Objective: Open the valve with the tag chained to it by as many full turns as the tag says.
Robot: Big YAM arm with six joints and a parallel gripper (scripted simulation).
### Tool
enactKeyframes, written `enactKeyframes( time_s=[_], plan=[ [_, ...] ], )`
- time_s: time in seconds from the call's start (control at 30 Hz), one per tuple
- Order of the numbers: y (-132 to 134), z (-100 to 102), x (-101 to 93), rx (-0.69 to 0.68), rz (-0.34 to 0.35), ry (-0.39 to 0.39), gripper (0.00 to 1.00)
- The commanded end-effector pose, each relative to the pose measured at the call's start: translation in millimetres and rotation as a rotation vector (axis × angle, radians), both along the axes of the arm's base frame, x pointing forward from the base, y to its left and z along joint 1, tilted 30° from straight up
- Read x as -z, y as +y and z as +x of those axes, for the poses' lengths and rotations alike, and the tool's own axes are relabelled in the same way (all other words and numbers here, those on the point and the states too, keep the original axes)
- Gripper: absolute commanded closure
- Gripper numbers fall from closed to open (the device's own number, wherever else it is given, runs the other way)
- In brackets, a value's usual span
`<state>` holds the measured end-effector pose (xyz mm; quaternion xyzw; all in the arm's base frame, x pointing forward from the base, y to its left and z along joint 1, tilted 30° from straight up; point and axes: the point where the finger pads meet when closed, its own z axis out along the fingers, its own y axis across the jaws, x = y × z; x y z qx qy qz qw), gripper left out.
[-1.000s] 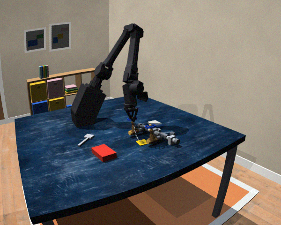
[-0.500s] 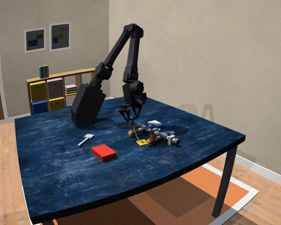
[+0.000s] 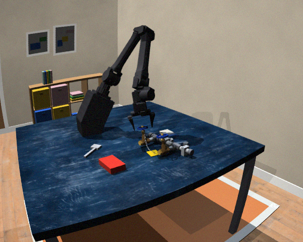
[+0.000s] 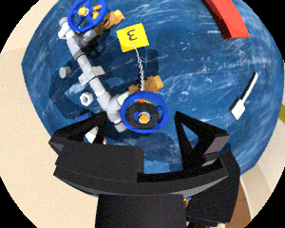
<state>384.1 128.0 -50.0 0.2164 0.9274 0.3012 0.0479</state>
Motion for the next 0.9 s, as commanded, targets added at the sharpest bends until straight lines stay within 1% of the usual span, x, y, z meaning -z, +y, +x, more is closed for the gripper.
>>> enactKeyframes(
  time_s=[0.0,0.3,0.37,0.4,0.47,0.8,0.83,0.87],
  plan=[
    [-5.7,13.6,-3.3,0.3,0.069,0.157,0.0],
    [-5.6,13.4,-3.2,0.704,0.181,0.414,0.0],
    [-5.6,13.4,-3.2,0.704,0.181,0.414,0.0],
    [-5.6,13.4,-3.2,0.82,0.209,0.48,0.0],
    [-5.6,13.4,-3.1,0.916,0.231,0.53,0.0],
    [-5.6,13.3,-3.1,0.922,0.233,0.534,0.0],
    [-5.5,13.3,-3.2,0.921,0.233,0.535,1.0],
    [-5.5,13.3,-3.2,0.921,0.233,0.535,1.0]
  ],
)
